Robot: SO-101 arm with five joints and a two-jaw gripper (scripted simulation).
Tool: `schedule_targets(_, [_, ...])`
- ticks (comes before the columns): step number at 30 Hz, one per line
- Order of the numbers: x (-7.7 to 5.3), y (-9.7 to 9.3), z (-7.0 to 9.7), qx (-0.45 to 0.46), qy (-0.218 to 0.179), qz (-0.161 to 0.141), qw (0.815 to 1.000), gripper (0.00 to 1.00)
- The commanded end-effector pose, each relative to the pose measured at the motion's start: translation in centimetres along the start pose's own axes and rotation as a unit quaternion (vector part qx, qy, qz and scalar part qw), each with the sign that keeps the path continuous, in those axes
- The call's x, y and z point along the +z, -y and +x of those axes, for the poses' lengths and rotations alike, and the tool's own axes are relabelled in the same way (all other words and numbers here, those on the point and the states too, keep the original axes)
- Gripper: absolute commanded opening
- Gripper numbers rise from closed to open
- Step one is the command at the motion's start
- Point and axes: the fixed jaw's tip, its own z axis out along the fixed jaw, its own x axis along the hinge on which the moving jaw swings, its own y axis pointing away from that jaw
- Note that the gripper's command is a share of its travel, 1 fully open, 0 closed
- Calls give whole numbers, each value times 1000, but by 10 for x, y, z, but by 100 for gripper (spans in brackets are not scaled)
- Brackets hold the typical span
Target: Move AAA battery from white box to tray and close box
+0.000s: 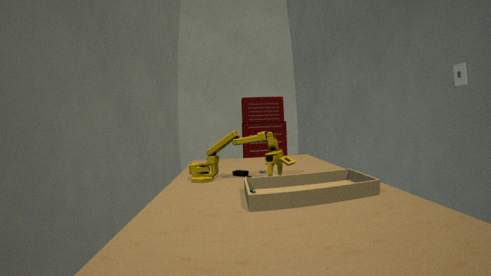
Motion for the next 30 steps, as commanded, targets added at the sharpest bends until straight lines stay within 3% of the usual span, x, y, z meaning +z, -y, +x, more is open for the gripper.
schedule_targets(1, [-11,-8,-8,2,29,-20,999,28])
schedule_targets(30, [-11,-8,-8,2,29,-20,999,20])
